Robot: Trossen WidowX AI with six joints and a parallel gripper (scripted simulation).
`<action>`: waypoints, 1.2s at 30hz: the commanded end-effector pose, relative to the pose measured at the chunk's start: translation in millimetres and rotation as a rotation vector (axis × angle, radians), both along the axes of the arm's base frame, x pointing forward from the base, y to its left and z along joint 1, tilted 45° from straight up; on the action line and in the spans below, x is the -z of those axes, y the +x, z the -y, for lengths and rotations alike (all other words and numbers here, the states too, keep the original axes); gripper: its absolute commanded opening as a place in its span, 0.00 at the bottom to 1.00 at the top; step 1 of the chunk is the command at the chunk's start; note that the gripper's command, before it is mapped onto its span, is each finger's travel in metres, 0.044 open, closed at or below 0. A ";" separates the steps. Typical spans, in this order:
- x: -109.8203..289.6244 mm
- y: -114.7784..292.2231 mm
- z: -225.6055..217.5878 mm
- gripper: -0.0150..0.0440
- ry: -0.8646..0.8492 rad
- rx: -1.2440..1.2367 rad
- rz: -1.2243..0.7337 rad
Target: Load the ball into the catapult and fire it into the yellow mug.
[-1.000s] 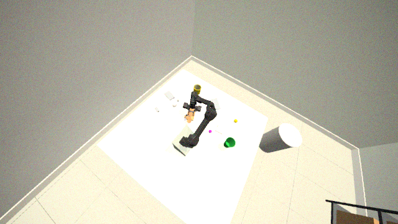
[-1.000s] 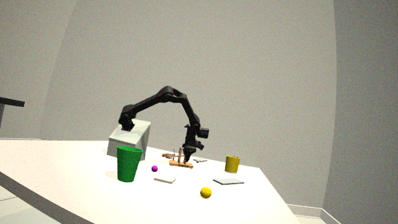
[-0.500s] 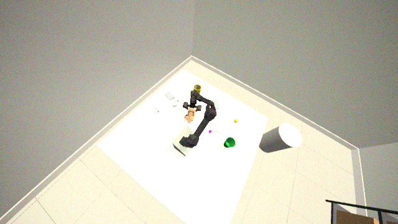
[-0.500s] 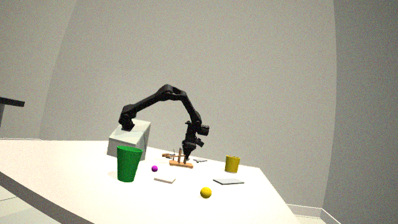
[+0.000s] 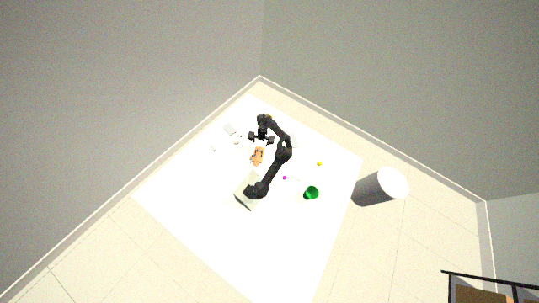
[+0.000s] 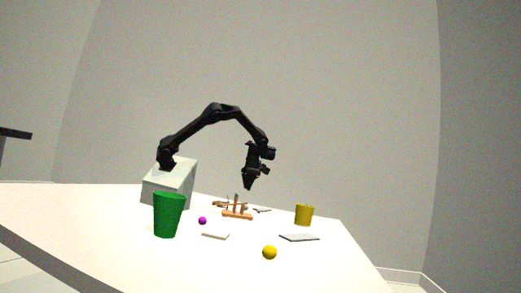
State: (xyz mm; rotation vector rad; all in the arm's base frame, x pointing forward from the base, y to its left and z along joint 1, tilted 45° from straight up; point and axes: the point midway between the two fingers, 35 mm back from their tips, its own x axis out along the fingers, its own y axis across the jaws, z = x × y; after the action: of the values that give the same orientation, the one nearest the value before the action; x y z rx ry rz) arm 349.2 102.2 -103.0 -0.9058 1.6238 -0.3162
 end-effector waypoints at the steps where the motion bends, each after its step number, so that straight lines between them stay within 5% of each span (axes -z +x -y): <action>1: -31.9 2.5 -34.1 1.00 0.024 -0.015 0.039; 3: -31.9 2.5 -34.1 1.00 0.024 -0.015 0.039; 9: -52.2 15.9 48.6 0.76 0.052 0.051 0.071; 16: -98.6 4.3 146.1 0.76 0.065 0.141 0.164; 24: -141.8 -57.1 246.4 0.76 0.009 0.256 0.272; 36: -145.8 -75.4 260.1 0.76 -0.007 0.277 0.288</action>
State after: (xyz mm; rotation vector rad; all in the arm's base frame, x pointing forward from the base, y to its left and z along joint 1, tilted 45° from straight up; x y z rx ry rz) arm 279.0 -154.6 43.8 -0.6032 1.4723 -0.6110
